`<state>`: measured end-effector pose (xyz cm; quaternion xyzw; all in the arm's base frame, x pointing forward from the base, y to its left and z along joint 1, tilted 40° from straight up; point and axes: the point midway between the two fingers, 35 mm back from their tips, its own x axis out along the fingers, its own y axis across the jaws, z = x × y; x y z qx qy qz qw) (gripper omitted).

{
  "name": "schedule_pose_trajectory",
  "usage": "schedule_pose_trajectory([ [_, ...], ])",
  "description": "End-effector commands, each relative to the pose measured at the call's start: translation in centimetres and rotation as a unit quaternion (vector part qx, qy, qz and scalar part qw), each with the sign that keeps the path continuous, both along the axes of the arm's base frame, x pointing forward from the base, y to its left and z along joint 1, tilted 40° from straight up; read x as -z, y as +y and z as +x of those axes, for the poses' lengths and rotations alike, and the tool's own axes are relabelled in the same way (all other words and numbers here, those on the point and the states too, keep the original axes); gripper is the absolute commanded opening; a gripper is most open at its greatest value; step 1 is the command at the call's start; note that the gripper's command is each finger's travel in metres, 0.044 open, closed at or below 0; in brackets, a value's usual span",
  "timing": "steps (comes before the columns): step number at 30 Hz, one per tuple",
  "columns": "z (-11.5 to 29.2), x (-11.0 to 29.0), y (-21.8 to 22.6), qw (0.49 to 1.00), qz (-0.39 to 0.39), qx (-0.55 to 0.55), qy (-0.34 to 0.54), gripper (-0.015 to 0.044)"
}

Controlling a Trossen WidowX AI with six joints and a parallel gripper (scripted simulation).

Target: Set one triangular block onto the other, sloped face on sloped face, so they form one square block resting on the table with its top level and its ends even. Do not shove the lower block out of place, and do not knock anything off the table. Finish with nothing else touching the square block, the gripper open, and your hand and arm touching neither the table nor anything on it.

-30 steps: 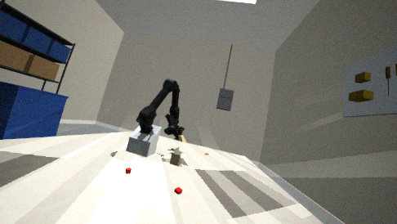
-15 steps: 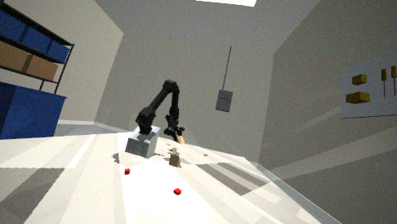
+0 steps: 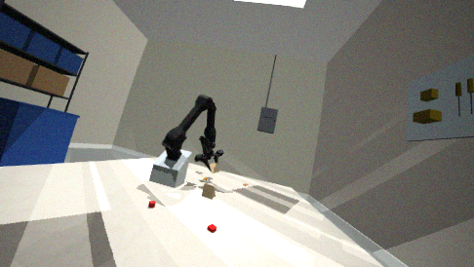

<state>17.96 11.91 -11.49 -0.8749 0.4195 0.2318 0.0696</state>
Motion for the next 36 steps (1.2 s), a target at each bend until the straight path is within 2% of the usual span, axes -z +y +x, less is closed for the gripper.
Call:
schedule_pose_trajectory([
  [1, 0.23, -0.14, 0.30, 0.996, 0.054, 0.051, -0.051, 0.0000],
  [9, 0.34, -0.14, 0.23, 0.974, 0.126, 0.135, -0.132, 0.0000],
  [18, 0.49, -0.16, 0.16, 0.927, 0.198, 0.229, -0.222, 0.0000],
  [36, 0.83, -0.33, 0.04, 0.769, 0.306, 0.401, -0.393, 0.0000],
])
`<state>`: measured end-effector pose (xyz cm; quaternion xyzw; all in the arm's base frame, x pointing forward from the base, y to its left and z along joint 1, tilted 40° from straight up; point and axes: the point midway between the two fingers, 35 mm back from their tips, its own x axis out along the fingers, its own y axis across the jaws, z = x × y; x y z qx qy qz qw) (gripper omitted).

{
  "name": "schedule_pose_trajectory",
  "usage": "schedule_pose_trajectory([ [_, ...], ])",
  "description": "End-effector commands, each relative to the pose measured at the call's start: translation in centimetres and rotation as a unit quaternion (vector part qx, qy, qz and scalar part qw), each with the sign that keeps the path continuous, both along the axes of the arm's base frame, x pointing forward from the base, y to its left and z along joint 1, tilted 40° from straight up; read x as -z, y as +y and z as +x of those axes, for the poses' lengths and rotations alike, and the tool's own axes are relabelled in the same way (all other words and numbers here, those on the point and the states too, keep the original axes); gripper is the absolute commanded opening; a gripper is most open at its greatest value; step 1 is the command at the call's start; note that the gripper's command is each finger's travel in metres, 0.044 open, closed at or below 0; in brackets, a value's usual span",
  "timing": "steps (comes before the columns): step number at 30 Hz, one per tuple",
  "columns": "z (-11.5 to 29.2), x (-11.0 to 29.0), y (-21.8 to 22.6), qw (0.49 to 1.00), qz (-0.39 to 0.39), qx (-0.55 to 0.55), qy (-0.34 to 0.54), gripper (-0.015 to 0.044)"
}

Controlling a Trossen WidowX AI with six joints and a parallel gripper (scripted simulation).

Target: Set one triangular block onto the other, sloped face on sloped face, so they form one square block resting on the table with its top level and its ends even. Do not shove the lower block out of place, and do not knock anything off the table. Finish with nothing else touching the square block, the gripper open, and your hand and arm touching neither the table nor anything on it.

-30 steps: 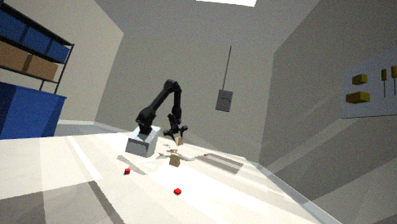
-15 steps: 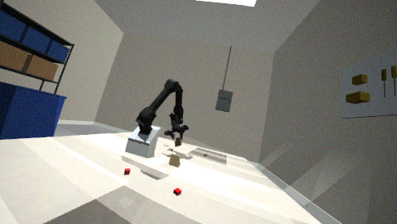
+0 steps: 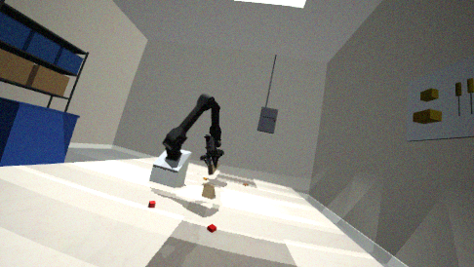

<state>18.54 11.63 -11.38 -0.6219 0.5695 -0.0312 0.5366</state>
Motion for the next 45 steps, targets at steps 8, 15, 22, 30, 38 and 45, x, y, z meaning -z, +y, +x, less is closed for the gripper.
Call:
schedule_pose_trajectory([
  [8, 0.38, -0.27, 0.32, 0.978, 0.083, 0.144, -0.129, 0.0000],
  [15, 0.49, -0.34, 0.33, 0.945, 0.122, 0.227, -0.201, 0.0000],
  [22, 0.61, -0.42, 0.35, 0.898, 0.154, 0.309, -0.272, 0.0000],
  [30, 0.75, -0.53, 0.38, 0.829, 0.183, 0.397, -0.348, 0.0000],
  [38, 0.90, -0.66, 0.42, 0.744, 0.204, 0.479, -0.420, 0.0000],
  [45, 1.05, -0.79, 0.47, 0.657, 0.214, 0.543, -0.477, 0.0000],
])
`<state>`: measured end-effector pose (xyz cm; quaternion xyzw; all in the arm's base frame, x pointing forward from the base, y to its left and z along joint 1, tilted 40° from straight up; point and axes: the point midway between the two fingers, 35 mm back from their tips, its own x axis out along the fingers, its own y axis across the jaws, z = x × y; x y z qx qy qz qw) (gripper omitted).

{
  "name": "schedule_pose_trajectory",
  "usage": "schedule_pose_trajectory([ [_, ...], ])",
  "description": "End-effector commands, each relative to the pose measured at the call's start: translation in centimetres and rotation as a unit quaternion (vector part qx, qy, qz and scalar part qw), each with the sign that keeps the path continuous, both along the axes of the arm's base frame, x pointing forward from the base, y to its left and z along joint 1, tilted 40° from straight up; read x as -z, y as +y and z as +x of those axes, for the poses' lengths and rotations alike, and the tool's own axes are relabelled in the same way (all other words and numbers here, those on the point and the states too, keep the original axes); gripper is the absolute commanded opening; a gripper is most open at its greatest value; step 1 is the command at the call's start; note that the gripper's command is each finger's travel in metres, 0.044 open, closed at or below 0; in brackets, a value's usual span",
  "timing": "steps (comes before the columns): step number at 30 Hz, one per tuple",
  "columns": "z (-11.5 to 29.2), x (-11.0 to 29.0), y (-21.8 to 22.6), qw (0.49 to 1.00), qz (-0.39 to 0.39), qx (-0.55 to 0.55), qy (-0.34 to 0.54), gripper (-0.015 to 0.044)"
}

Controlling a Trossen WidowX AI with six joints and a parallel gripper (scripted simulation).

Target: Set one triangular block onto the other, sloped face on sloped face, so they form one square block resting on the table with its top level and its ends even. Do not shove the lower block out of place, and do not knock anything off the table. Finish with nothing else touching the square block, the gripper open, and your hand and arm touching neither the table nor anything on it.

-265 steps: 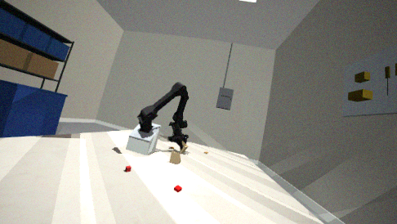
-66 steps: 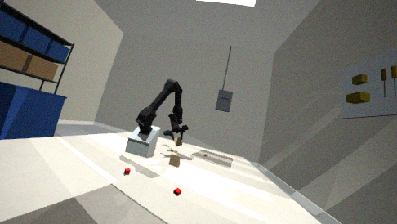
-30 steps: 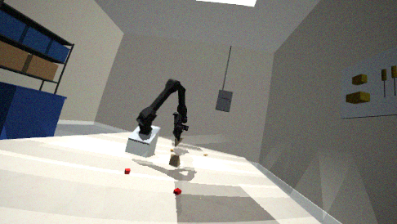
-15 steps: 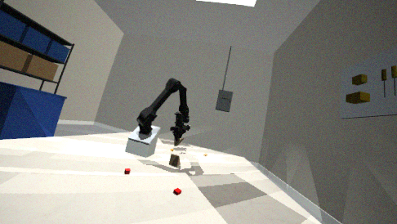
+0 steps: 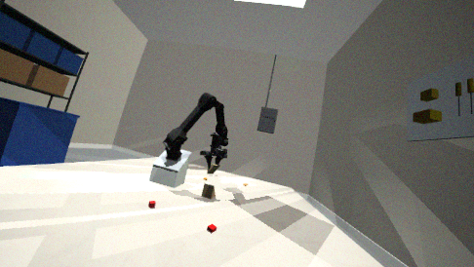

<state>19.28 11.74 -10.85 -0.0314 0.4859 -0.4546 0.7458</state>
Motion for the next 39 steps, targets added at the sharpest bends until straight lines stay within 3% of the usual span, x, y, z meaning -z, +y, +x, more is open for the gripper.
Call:
schedule_pose_trajectory([
  [1, 0.3, -0.3, 0.4, 0.996, 0.022, 0.069, -0.054, 0.0000],
  [13, 0.6, -0.5, 0.5, 0.956, 0.053, 0.234, -0.171, 0.0000],
  [25, 0.9, -0.8, 0.6, 0.875, 0.070, 0.390, -0.277, 0.0000],
  [39, 1.7, -2.3, 0.1, 0.870, 0.072, 0.399, -0.283, 0.0000],
])
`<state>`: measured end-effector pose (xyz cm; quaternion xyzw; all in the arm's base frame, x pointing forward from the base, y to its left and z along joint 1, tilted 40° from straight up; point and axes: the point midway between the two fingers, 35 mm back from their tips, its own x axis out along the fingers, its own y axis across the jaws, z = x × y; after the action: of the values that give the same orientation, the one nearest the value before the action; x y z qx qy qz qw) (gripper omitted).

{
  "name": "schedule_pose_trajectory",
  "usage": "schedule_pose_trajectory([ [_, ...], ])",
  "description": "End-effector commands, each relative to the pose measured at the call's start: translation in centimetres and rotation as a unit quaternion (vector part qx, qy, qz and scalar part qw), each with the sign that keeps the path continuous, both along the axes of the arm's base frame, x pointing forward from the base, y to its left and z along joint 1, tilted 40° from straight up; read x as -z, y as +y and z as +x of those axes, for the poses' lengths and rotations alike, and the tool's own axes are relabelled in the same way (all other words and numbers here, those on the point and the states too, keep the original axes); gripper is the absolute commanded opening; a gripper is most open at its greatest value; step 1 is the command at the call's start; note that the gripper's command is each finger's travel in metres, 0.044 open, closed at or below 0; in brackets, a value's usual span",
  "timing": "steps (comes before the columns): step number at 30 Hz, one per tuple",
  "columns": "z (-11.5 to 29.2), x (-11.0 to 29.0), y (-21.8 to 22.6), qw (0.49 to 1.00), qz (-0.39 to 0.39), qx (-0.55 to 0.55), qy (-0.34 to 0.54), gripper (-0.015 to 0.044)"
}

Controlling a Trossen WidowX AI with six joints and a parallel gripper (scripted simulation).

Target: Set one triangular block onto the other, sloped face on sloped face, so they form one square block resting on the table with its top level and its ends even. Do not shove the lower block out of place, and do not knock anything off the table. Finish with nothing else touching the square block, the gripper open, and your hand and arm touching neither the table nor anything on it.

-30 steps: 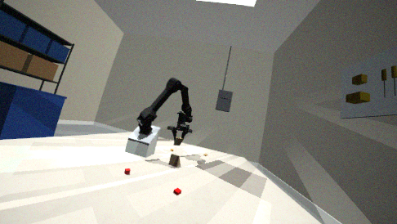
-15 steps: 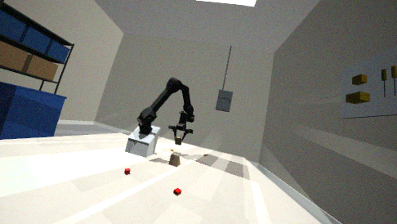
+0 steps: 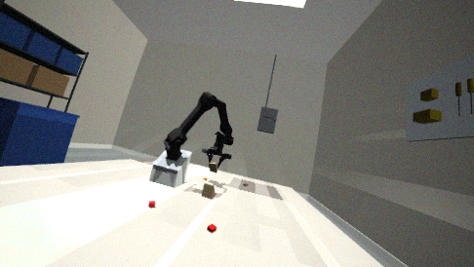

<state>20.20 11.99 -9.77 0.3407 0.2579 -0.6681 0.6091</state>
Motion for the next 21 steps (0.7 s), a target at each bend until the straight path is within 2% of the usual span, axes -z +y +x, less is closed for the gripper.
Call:
schedule_pose_trajectory([
  [1, 1.0, -1.6, -0.4, 1.000, 0.005, 0.003, -0.006, 0.0000],
  [21, 4.4, -9.0, -4.3, 1.000, 0.006, 0.001, -0.005, 0.0000],
])
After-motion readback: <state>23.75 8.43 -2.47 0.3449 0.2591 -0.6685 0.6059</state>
